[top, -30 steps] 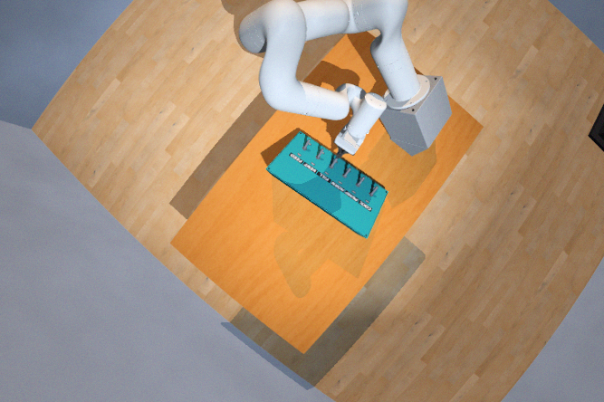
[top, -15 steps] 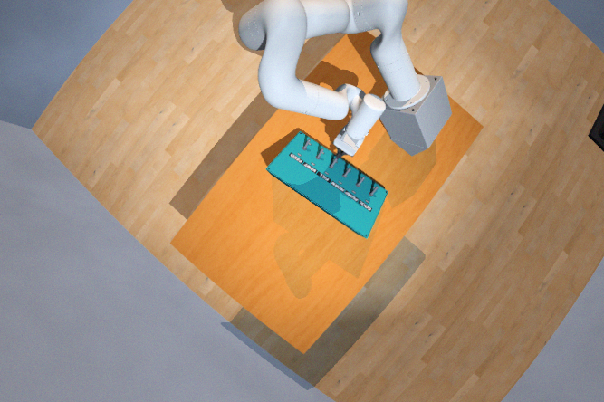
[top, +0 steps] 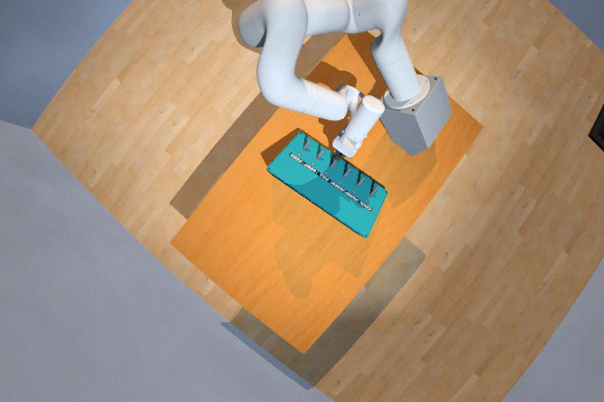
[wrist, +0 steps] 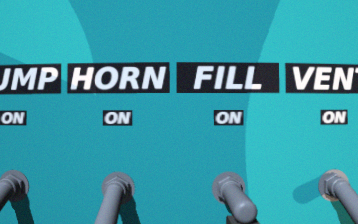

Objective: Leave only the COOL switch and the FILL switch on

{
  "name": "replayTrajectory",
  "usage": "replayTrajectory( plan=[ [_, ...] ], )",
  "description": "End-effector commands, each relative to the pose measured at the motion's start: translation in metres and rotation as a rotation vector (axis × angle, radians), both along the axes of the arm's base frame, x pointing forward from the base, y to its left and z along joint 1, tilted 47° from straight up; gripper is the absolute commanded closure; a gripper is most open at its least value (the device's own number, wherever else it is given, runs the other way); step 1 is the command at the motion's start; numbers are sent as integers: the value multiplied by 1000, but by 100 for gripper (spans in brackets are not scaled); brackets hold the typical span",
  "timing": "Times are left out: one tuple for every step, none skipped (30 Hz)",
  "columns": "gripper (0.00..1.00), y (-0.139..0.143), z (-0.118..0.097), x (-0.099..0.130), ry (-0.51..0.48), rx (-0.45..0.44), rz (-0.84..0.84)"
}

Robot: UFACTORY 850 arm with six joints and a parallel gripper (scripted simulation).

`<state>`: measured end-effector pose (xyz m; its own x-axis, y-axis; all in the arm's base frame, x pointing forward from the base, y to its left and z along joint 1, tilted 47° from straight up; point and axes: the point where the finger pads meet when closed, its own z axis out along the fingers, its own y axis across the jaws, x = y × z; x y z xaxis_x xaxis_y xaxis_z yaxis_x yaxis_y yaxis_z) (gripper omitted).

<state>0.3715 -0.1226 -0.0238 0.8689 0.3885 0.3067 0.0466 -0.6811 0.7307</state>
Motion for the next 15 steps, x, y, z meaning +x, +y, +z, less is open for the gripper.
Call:
replayTrajectory(
  plan=[
    [100,1,1,3,0,0,0],
    [100,2,1,3,0,0,0],
    [100,2,1,4,0,0,0],
    [100,2,1,4,0,0,0],
    [100,2,2,4,0,0,0],
    [100,2,2,5,0,0,0],
    [100,2,2,5,0,0,0],
    [100,3,2,5,0,0,0],
    [100,3,2,5,0,0,0],
    [100,3,2,6,0,0,0],
    [100,3,2,6,0,0,0],
    [100,3,2,6,0,0,0],
    [100,3,2,6,0,0,0],
    [100,3,2,6,0,0,0],
    [100,3,2,6,0,0,0]
  ],
)
